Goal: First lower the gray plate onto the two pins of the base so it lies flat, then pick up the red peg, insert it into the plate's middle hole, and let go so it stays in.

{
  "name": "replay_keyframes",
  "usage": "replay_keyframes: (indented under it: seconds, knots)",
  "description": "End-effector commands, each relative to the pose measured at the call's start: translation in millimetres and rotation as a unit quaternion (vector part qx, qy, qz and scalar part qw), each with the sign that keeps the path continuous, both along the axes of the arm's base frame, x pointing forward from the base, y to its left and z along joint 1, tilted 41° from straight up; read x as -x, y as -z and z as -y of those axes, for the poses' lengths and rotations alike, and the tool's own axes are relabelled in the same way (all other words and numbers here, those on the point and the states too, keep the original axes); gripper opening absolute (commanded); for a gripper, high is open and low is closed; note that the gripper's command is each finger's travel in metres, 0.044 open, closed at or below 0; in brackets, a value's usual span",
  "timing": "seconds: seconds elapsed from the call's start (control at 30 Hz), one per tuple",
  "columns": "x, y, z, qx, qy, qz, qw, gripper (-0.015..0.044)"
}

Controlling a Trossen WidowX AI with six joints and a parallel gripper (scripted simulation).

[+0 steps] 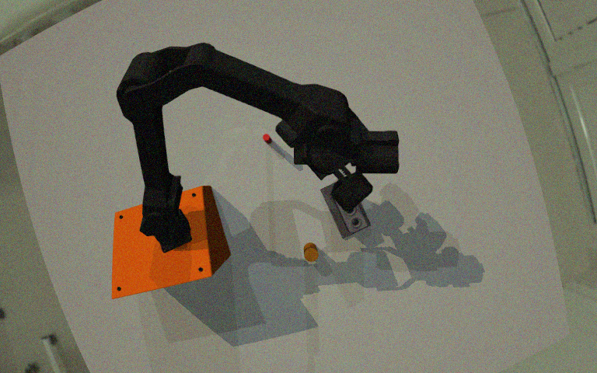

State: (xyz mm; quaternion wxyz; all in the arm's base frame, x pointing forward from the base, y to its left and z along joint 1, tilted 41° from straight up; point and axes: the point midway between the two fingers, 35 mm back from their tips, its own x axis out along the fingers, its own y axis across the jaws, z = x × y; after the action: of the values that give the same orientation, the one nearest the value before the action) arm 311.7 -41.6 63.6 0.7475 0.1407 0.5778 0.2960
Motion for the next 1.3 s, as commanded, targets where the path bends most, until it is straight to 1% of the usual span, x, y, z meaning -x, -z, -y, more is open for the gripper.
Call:
replay_keyframes:
  seconds: [0.0, 0.3, 0.53, 1.2, 1.27]
  knots:
    - [37.4, -24.2, -50.2, -0.064, 0.27, -0.22, 0.935, 0.044]
    - [58.1, -34.5, -72.6, -0.094, 0.41, -0.333, 0.844, 0.044]
    - [71.2, -39.0, -84.8, -0.114, 0.51, -0.416, 0.744, 0.044]
    - [72.9, -39.6, -86.2, -0.115, 0.515, -0.42, 0.739, 0.044]
    - [71.2, -32.6, -91.9, -0.115, 0.515, -0.42, 0.739, 0.044]
